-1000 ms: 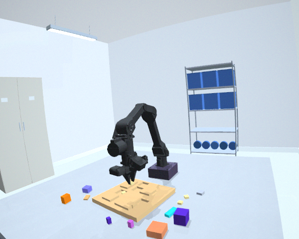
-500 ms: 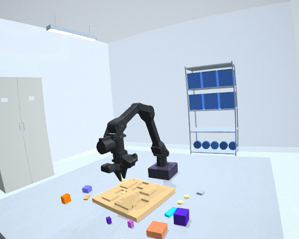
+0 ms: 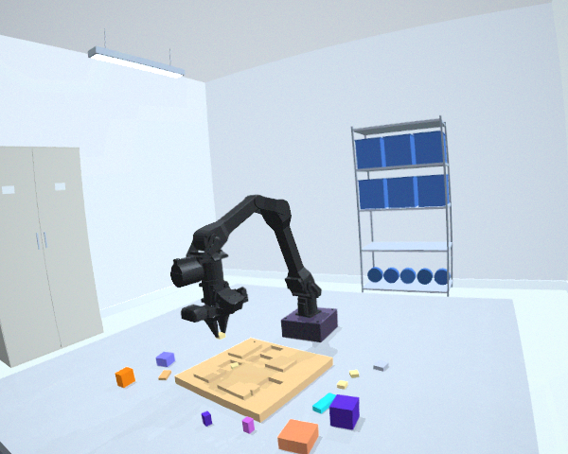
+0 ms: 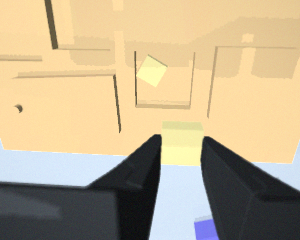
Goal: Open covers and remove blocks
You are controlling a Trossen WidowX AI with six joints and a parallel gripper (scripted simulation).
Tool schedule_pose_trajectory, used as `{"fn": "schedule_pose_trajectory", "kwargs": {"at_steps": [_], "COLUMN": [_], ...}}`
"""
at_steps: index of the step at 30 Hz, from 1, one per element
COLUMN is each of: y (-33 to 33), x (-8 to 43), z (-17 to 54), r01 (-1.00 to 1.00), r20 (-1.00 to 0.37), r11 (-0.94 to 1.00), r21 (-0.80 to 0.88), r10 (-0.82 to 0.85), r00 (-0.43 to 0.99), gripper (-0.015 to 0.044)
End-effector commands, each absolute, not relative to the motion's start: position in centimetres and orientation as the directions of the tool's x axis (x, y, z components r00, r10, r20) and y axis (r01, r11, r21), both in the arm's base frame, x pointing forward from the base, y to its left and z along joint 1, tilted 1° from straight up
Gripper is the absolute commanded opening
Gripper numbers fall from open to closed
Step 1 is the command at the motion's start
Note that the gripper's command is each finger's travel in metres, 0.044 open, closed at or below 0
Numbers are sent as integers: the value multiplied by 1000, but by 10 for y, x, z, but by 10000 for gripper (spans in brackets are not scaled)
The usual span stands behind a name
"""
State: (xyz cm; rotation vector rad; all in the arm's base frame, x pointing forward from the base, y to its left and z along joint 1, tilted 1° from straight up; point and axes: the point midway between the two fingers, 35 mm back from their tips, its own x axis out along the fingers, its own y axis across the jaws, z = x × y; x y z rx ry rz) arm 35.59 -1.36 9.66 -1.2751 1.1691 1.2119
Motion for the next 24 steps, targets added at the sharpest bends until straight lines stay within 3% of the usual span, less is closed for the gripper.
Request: {"fn": "schedule_pose_trajectory", "kwargs": {"at_steps": [1, 24], "y": [-26, -110], "x": [352, 314], "z": [99, 98], "r01": [-998, -998], "r20": [-999, -999], "r11": [-55, -55], "r21": [-44, -41], "r10": [-13, -21], "r00": [45, 42], "gripper": [80, 80]}}
